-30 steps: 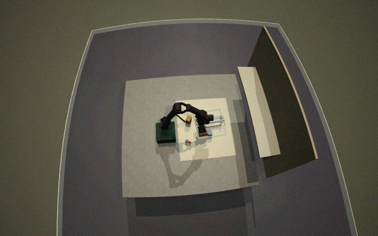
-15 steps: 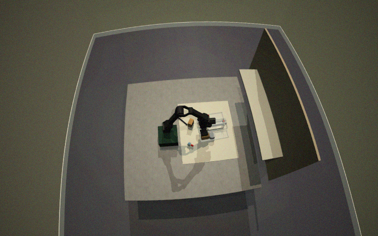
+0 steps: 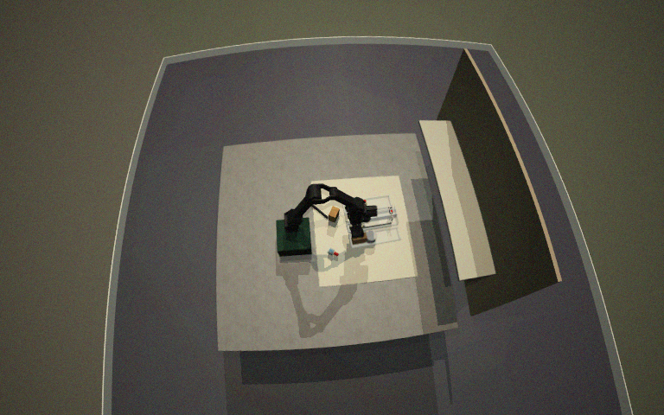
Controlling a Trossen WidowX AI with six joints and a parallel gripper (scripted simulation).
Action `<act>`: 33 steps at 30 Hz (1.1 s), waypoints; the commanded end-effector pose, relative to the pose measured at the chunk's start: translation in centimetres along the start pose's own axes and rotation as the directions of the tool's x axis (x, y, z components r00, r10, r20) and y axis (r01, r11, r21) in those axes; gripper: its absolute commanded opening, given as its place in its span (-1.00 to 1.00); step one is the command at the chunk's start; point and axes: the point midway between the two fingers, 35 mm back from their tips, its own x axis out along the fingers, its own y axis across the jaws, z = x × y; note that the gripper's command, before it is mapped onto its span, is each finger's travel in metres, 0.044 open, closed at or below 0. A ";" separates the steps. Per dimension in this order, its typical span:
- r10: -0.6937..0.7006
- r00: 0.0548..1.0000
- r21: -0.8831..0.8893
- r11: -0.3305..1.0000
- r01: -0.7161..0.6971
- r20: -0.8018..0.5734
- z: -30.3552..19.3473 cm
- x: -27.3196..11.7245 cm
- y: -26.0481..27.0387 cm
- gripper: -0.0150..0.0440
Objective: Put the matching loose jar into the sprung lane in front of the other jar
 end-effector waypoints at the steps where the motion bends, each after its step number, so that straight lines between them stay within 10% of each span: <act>1: 0.002 1.000 0.003 1.000 -0.002 0.012 0.2 0.0 0.0 -0.49; 33: 0.002 1.000 0.003 1.000 -0.002 0.012 -0.3 0.0 0.0 -0.49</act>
